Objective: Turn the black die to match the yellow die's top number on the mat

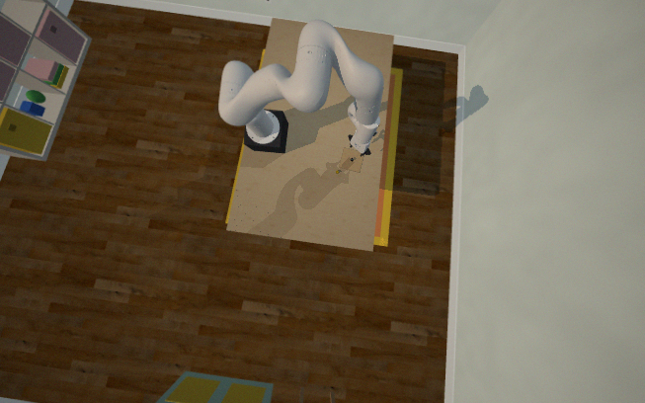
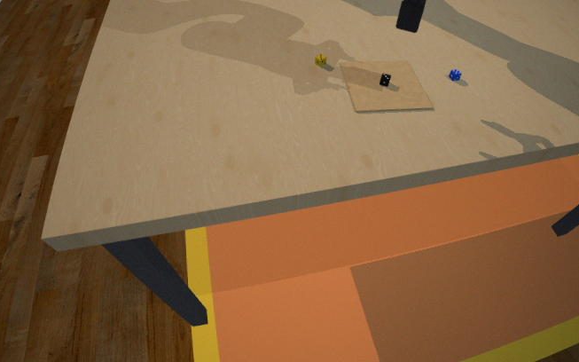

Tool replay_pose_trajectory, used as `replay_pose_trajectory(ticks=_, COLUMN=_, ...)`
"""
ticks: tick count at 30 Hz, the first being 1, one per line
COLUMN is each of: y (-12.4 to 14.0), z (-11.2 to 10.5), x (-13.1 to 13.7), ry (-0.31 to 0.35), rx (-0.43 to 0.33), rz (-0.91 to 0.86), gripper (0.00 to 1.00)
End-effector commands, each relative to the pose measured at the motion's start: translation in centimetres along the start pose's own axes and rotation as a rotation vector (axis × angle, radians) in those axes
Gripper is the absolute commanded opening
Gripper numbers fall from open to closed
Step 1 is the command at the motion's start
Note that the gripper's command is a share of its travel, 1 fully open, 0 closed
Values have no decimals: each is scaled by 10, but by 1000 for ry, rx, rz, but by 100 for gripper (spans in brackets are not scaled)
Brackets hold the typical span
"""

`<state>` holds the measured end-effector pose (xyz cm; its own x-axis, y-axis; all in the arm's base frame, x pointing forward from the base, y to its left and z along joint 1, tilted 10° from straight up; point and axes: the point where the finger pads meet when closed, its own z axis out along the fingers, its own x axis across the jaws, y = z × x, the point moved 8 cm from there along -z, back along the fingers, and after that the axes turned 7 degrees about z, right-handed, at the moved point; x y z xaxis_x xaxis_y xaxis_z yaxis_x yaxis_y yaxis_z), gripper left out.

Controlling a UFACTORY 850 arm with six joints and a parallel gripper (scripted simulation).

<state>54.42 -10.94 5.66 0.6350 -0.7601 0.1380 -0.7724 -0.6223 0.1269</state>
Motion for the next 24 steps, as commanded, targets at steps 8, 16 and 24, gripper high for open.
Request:
replay_pose_trajectory(ticks=8, y=-1, z=-2, x=2, ry=-9, rx=-2, rz=-2, gripper=100)
replay_pose_trajectory(ticks=16, y=-1, z=-15, x=2, ry=-9, rx=-2, rz=-2, gripper=100)
replay_pose_trajectory(ticks=24, y=-1, z=-40, x=2, ry=-9, rx=-2, rz=-2, gripper=100)
